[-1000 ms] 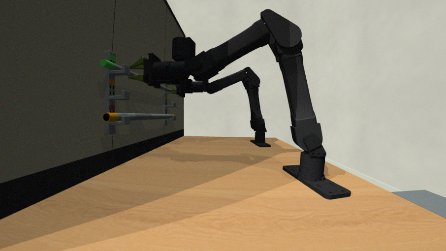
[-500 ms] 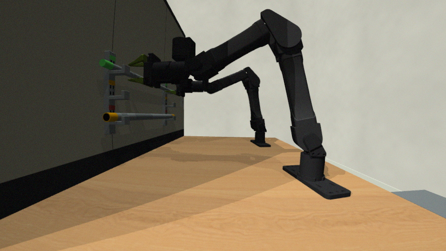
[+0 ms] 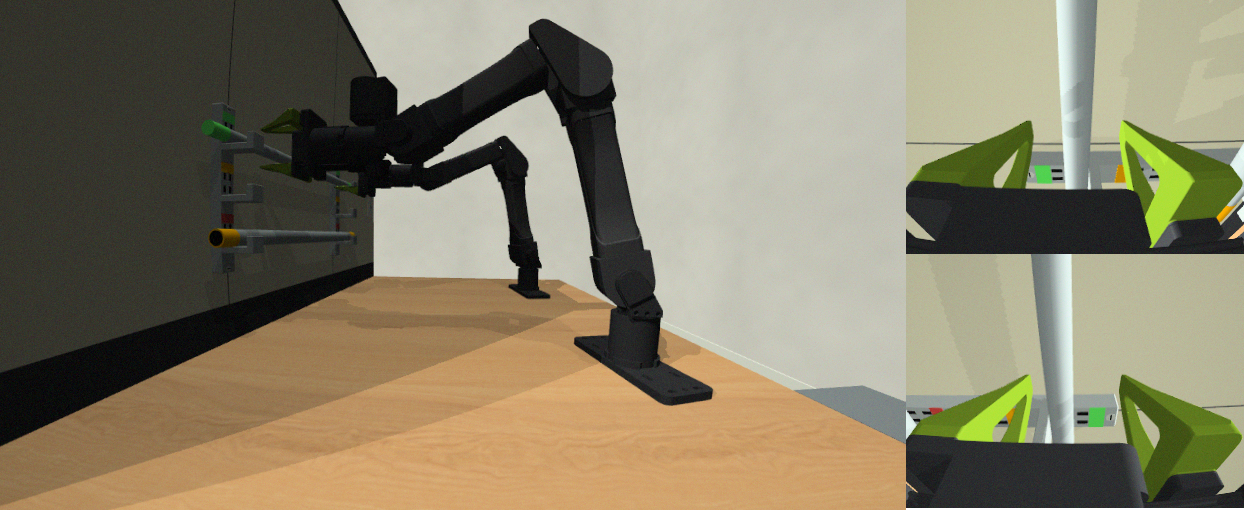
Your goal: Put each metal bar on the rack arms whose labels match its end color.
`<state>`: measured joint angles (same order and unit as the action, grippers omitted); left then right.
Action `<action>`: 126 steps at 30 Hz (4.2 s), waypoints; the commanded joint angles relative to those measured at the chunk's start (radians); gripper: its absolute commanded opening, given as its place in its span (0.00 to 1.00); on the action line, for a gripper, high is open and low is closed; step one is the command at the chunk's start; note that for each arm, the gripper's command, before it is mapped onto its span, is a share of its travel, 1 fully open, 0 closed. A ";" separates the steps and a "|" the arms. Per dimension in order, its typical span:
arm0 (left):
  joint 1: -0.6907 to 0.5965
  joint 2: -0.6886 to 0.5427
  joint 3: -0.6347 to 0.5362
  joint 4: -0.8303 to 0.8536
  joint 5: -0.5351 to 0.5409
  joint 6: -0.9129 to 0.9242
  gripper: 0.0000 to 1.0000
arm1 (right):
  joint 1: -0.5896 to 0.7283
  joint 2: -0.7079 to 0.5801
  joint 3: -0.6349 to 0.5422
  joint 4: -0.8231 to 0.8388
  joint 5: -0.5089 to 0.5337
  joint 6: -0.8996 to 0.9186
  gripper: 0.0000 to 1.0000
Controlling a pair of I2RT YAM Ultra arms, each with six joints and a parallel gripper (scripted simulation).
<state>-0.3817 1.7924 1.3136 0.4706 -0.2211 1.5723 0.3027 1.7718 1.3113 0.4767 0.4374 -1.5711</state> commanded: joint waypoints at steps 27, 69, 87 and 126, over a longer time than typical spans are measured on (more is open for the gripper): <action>-0.014 -0.126 -0.146 0.028 -0.015 -0.002 0.64 | 0.036 -0.105 -0.143 0.021 0.037 0.000 0.65; -0.039 -0.242 -0.327 0.092 -0.040 -0.003 0.64 | 0.088 -0.207 -0.309 0.085 0.089 0.001 0.65; -0.036 -0.182 -0.439 0.262 -0.037 -0.003 0.65 | 0.092 -0.147 -0.418 0.253 0.093 0.001 0.67; -0.030 0.059 -0.600 0.664 -0.030 -0.003 0.69 | 0.101 0.097 -0.569 0.646 0.102 0.002 0.70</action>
<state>-0.4129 1.8332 0.7311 1.0748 -0.2546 1.5726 0.3950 1.8393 0.7689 1.0748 0.5339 -1.5715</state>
